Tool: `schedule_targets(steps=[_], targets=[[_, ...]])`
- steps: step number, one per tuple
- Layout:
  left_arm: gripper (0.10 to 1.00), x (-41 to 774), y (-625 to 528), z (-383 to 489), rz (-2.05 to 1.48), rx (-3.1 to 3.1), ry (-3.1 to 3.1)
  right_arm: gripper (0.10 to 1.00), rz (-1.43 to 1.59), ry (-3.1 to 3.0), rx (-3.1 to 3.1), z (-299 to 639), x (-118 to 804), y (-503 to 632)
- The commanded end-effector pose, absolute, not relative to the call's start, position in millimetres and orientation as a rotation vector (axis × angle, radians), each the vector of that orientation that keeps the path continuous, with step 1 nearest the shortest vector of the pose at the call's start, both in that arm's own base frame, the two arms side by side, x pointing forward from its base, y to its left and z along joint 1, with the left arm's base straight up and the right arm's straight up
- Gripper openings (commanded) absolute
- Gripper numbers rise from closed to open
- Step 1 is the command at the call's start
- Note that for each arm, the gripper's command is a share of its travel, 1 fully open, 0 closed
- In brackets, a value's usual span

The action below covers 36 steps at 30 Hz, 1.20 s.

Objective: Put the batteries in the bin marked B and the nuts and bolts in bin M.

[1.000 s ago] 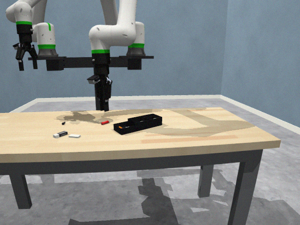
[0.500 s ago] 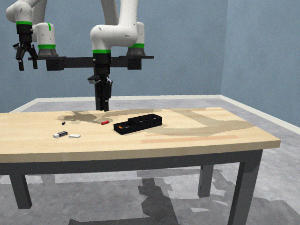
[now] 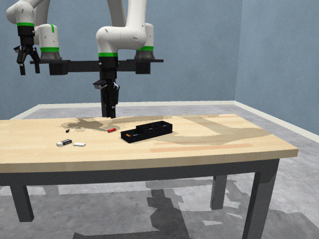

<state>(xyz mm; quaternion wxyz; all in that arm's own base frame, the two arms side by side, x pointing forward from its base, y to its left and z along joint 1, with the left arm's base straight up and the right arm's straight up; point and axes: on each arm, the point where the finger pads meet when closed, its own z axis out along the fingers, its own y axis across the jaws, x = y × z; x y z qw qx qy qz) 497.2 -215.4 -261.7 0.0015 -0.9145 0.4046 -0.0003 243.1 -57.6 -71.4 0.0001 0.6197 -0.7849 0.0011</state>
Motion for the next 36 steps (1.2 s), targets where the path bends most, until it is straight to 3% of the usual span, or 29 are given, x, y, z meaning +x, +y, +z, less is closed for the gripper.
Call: schedule_targets(steps=[1,36], targets=[[0.255,498,-216,-265,-0.003,-2.87,1.269,1.0,0.005,-2.466,1.947,-71,244,-58],[0.255,498,-216,-335,-0.003,-2.87,1.27,1.0,0.005,-2.466,1.947,-71,244,-58]])
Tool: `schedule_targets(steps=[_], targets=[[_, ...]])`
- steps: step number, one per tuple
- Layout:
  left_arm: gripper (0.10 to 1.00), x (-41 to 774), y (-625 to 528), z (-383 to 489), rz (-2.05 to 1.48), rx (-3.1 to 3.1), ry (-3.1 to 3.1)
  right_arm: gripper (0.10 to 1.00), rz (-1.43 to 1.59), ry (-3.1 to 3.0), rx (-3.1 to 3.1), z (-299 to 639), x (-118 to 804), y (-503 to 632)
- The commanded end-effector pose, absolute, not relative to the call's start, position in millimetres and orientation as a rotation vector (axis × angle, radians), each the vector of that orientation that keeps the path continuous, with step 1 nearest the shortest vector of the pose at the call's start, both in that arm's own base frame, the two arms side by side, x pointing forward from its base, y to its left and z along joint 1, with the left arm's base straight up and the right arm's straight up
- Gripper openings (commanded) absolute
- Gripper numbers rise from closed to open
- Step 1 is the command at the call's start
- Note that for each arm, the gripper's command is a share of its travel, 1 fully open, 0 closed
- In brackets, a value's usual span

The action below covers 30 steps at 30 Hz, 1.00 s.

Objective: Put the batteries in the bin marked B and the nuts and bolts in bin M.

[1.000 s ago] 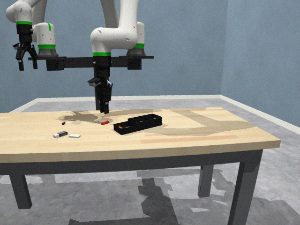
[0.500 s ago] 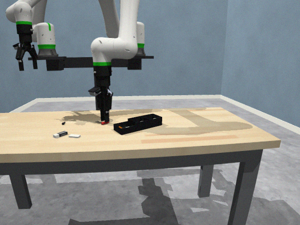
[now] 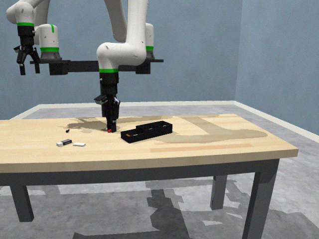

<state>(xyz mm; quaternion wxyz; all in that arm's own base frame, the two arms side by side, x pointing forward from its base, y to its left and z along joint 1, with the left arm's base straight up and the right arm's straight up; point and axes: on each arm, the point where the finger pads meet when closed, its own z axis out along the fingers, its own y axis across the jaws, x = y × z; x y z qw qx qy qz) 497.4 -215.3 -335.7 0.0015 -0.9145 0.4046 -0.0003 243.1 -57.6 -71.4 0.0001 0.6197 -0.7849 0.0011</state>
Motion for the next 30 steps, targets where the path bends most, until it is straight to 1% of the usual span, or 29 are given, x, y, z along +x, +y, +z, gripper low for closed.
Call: schedule_targets(steps=[1,8,9,30], targets=[[0.255,498.3,-215.6,-335.2,-0.003,-2.87,1.27,1.0,0.005,-2.466,1.947,-71.2,243.5,-57.8],[0.255,498.3,-215.6,-335.2,-0.003,-2.87,1.27,1.0,0.005,-2.466,1.947,-71.2,243.5,-57.8],[0.148,498.3,-215.6,-335.2,-0.003,-2.87,1.27,1.0,0.005,-2.466,1.947,-71.2,243.5,-57.8],[0.148,498.3,-215.6,-335.2,-0.004,-2.87,1.27,1.0,0.005,-2.466,1.947,-71.2,243.5,-57.8]])
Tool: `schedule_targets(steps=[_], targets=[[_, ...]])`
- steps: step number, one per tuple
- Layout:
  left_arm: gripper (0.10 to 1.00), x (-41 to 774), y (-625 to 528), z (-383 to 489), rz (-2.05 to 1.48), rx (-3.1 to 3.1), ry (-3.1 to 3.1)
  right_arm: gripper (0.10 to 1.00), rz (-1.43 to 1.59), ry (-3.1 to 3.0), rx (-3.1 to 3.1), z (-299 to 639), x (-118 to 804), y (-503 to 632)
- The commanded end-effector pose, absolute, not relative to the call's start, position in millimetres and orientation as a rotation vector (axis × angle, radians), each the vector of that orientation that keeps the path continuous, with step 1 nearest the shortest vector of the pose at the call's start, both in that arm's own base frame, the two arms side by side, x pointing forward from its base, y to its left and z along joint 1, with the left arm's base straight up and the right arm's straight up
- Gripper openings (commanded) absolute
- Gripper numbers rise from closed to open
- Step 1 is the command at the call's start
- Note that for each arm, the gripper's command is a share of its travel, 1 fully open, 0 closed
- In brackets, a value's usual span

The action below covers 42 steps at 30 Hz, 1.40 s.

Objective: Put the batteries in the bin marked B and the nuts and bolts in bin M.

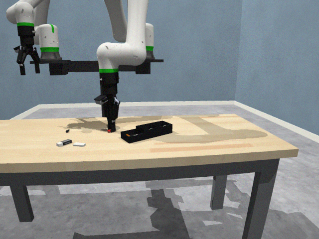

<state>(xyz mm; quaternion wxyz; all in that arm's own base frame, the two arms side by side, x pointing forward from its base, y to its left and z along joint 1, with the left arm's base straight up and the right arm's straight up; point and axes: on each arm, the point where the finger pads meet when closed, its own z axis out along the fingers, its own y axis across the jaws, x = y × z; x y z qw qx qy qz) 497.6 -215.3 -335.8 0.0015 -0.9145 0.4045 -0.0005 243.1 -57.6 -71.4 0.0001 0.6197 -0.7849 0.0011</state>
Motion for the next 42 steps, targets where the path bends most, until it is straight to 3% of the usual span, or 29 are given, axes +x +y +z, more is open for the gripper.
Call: schedule_targets(steps=[1,42], targets=[[0.148,498,-216,-335,-0.004,-2.87,1.27,1.0,0.005,-2.466,1.947,-71,244,-58],[0.148,498,-216,-275,-0.003,-2.87,1.269,1.0,0.005,-2.466,1.947,-71,244,-58]])
